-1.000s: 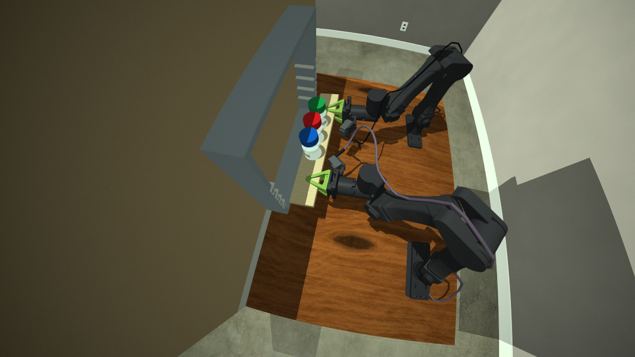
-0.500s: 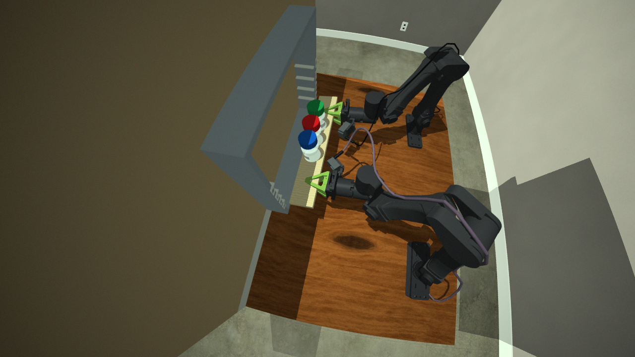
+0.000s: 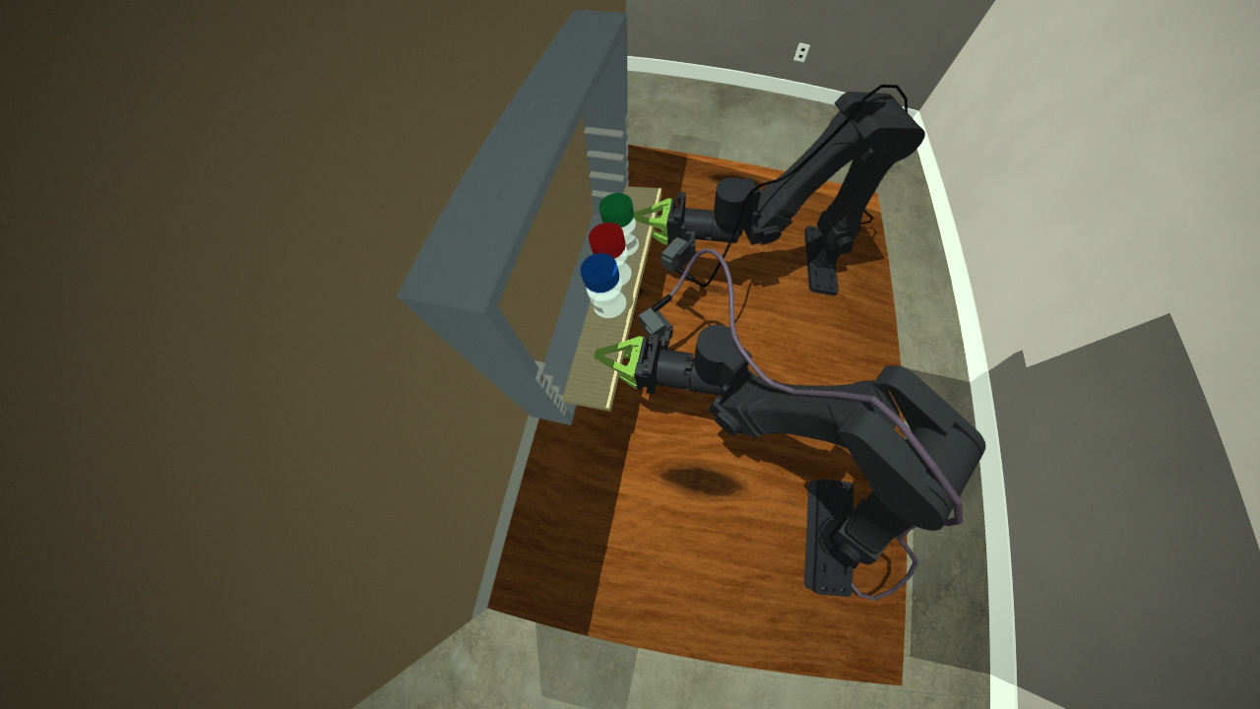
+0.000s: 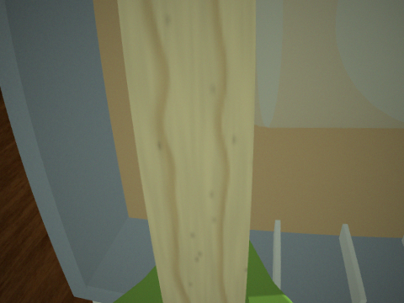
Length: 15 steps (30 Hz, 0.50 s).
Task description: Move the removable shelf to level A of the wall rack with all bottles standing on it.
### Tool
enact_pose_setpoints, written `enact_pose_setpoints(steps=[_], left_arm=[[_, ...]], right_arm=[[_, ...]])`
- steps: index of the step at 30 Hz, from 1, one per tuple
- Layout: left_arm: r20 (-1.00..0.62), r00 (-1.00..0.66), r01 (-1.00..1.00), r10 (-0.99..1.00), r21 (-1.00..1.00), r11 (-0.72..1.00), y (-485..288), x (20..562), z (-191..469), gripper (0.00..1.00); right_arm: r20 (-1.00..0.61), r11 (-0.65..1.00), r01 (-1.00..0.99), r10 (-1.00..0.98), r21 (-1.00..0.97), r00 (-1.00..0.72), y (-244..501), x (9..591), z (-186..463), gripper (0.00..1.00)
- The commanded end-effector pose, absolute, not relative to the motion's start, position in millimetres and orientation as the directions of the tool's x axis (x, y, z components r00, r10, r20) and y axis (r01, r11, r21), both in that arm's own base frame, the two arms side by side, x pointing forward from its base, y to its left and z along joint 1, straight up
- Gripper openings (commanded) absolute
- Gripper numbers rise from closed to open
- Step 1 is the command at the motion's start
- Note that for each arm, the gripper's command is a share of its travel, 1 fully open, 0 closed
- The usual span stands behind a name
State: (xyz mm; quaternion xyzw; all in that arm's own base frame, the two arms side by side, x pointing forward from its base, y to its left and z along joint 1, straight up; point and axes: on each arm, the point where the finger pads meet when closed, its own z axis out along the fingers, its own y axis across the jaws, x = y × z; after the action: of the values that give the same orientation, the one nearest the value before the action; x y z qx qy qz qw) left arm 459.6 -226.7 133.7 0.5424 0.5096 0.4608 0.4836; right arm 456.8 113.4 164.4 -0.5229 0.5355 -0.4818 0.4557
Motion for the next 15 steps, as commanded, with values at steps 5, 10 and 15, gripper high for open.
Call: enact_pose_setpoints(steps=[5,10,15], left_arm=[[0.0,0.045,0.0,0.999,1.0,0.0,-225.8,481.5,176.0,0.0],[0.0,0.045,0.0,0.999,1.0,0.0,-226.0,485.3,175.5,0.0],[0.0,0.045,0.0,0.999,1.0,0.0,-226.3,491.7,174.7,0.0]], right_arm=[[0.0,0.0,0.0,-0.999,-1.0,-0.048,110.2,477.9,210.4,0.0],[0.0,0.0,0.0,-0.999,-1.0,-0.048,110.0,481.7,209.9,0.0],[0.0,0.0,0.0,-0.999,-1.0,-0.048,109.7,488.1,209.0,0.0]])
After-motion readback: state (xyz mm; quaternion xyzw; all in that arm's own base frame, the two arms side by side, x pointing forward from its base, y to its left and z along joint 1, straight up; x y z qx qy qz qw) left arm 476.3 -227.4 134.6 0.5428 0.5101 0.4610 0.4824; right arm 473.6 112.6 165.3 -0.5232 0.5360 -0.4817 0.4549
